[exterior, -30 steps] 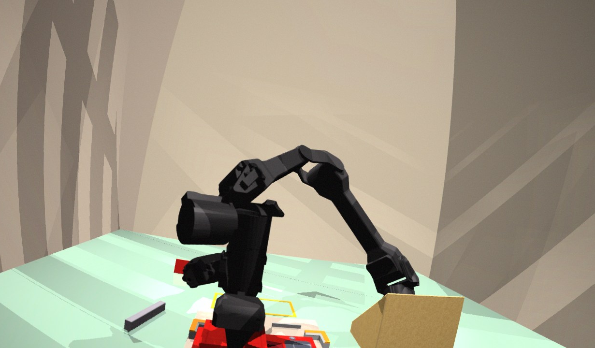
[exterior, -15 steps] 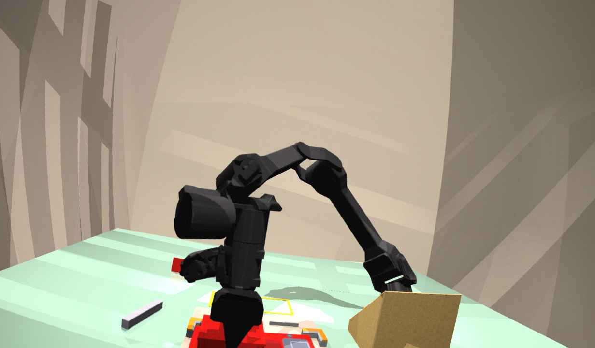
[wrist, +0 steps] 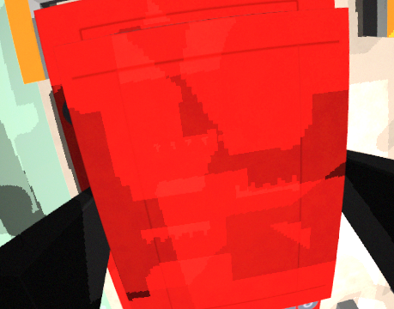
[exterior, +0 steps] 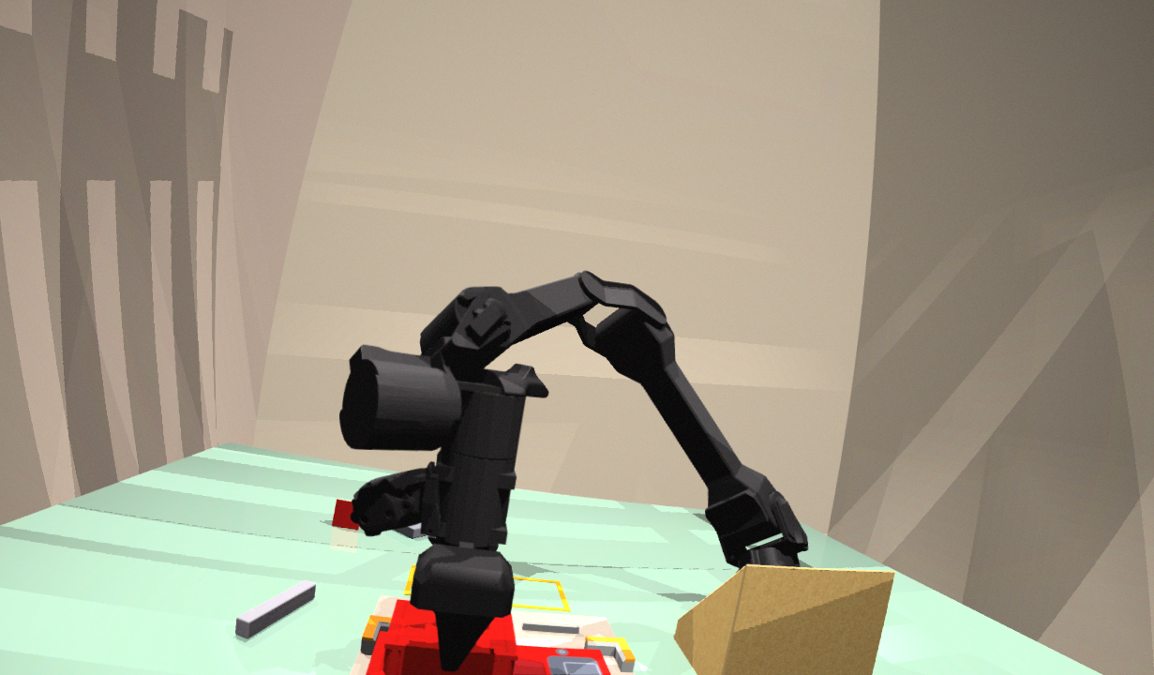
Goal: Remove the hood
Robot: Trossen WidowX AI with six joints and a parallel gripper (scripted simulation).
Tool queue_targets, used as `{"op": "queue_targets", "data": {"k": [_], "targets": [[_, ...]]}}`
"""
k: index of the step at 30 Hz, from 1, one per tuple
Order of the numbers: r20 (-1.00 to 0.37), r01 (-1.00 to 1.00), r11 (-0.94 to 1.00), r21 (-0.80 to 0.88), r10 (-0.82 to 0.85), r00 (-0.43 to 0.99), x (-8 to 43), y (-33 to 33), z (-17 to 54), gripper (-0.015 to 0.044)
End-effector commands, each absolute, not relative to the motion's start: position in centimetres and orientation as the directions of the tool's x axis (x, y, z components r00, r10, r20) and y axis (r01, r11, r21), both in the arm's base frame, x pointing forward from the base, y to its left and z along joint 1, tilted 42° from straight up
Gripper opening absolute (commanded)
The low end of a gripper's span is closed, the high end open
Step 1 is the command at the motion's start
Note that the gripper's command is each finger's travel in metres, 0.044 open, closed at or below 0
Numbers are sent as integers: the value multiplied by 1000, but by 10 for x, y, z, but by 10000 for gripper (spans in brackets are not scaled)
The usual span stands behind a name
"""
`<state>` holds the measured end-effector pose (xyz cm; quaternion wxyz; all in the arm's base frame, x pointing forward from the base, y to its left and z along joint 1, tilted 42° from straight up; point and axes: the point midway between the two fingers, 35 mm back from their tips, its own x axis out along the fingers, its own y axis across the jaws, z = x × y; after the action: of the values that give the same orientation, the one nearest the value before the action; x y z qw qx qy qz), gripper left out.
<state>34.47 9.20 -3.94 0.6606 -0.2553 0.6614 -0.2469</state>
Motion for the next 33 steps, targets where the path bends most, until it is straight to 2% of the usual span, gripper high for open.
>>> {"op": "queue_targets", "data": {"k": [1, 28, 33], "targets": [[-751, -3, 751, -660, -660, 5, 346, 95, -36, 0], [-752, -4, 752, -659, -659, 5, 345, 130, 3, 0], [-751, -12, 751, -660, -660, 4, 346, 118, 5, 0]]}}
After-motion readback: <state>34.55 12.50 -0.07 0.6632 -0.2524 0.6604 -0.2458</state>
